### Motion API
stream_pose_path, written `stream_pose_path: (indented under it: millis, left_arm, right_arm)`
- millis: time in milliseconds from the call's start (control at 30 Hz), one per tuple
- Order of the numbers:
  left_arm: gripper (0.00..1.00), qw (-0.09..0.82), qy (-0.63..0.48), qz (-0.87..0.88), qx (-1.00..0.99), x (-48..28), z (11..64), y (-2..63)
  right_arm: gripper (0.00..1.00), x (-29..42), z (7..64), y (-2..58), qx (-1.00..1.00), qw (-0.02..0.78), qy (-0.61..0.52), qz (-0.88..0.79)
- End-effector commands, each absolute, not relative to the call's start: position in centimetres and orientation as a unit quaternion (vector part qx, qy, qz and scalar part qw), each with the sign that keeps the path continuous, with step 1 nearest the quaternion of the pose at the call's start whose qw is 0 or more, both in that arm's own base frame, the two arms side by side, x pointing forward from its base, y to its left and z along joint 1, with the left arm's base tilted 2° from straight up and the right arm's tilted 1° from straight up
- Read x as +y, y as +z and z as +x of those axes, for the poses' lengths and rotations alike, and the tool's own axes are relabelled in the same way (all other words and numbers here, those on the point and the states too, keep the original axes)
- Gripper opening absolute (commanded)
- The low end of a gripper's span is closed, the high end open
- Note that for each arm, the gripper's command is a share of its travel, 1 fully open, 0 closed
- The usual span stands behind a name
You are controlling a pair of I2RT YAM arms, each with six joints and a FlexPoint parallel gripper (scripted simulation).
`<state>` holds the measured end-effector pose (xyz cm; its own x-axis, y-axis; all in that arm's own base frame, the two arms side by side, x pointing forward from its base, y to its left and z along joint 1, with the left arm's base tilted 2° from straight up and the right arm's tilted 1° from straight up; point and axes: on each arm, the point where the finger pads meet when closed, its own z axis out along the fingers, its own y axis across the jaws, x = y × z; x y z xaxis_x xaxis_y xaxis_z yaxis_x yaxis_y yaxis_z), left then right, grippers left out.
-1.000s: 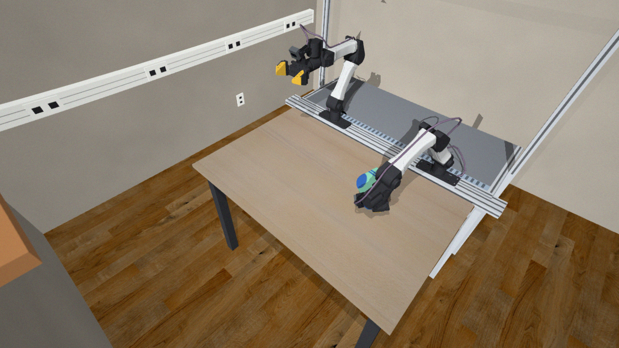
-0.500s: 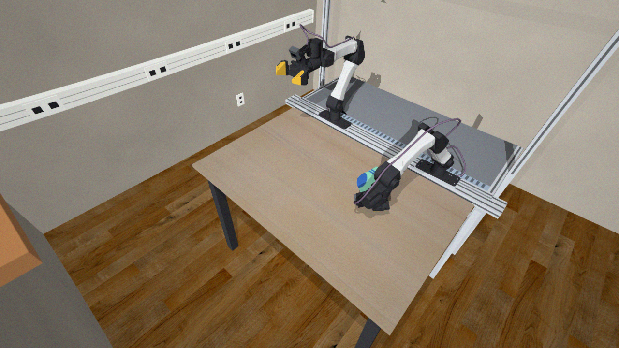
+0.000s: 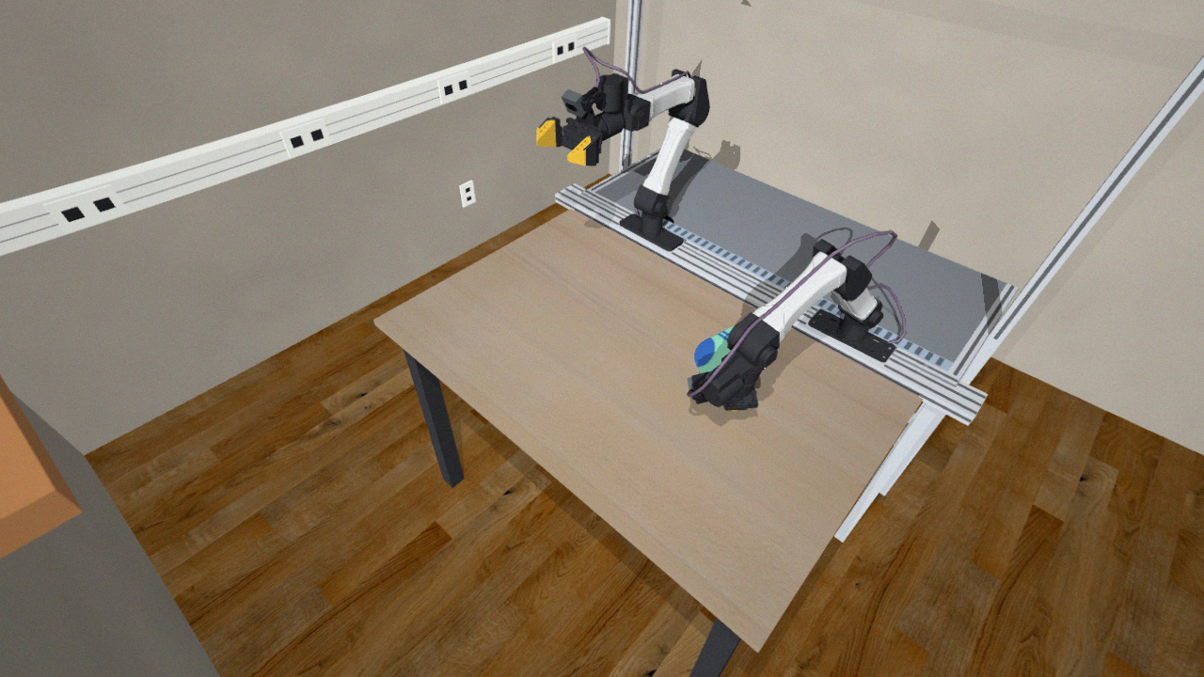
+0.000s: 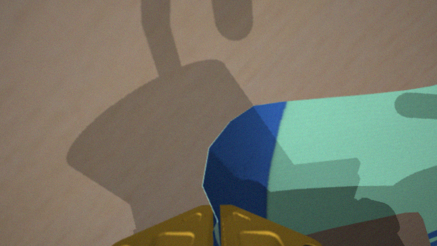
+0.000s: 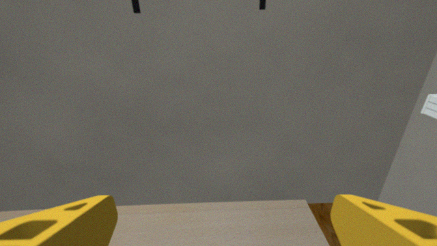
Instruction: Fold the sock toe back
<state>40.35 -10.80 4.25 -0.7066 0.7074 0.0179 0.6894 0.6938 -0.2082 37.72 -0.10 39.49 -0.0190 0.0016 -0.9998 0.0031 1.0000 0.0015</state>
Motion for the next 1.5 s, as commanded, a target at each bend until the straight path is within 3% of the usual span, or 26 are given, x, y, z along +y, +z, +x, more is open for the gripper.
stream_pose_path:
  millis: [0,67,1033,1367,1467]
  left_arm:
    - [0.05,0.048,0.095,-0.384,-0.917,-10.6,40.5,4.8]
    - [0.05,0.013,0.082,-0.38,-0.921,-11.1,40.9,5.4]
    - [0.05,0.006,0.074,-0.383,-0.921,-12.5,39.1,6.8]
    - [0.05,-0.007,0.042,-0.374,-0.927,-12.5,38.6,8.5]
    - [0.05,-0.039,-0.024,-0.357,-0.933,-12.9,38.1,9.3]
  right_arm:
    - [1.0,0.0,37.5,40.2,0.707,0.707,0.0,0.0]
    - [1.0,0.0,37.5,40.2,0.707,0.707,0.0,0.0]
    - [1.0,0.0,37.5,40.2,0.707,0.707,0.0,0.0]
    - [1.0,0.0,37.5,40.2,0.707,0.707,0.0,0.0]
    - [1.0,0.0,37.5,40.2,0.707,0.707,0.0,0.0]
